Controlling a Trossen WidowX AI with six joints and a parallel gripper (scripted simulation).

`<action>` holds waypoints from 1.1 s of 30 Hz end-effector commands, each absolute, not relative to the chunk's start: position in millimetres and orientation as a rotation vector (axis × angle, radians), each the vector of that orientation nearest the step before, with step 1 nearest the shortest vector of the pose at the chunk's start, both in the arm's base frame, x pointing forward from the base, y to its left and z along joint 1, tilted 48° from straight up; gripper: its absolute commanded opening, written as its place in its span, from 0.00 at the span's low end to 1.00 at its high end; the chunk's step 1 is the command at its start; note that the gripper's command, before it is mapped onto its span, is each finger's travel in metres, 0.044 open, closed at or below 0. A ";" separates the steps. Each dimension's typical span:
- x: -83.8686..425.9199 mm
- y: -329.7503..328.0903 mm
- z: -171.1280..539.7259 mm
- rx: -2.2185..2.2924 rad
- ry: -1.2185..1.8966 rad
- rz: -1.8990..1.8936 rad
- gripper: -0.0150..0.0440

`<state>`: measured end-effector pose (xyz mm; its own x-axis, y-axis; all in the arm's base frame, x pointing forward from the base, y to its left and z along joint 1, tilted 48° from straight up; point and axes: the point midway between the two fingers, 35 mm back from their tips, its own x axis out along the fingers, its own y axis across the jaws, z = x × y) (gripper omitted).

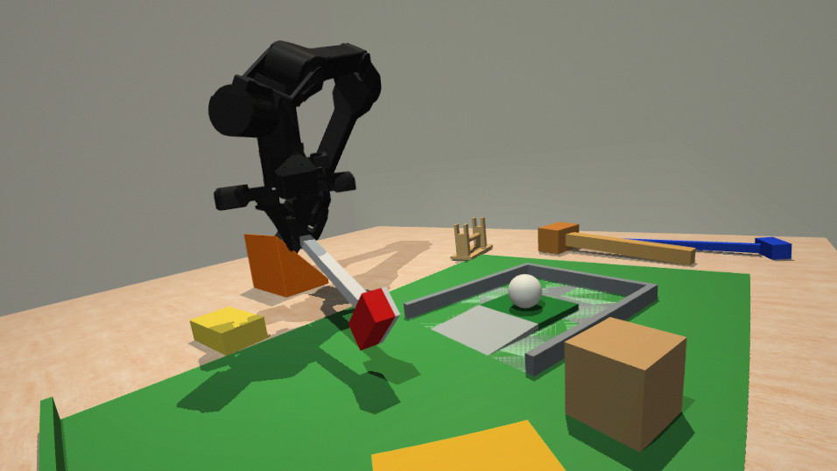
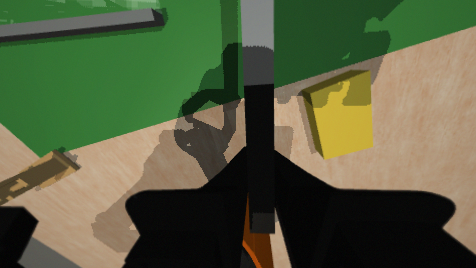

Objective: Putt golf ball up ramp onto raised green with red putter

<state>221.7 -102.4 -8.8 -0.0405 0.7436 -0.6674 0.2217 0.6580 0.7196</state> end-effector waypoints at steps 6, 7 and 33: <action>222.1 -117.3 4.6 0.813 1.587 0.500 0.25; 222.1 -117.3 4.6 0.813 1.587 0.500 0.25; 222.1 -117.3 4.6 0.813 1.587 0.500 0.25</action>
<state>221.8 -117.1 5.2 -0.0335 0.7407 -0.6710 0.2206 0.6603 0.7179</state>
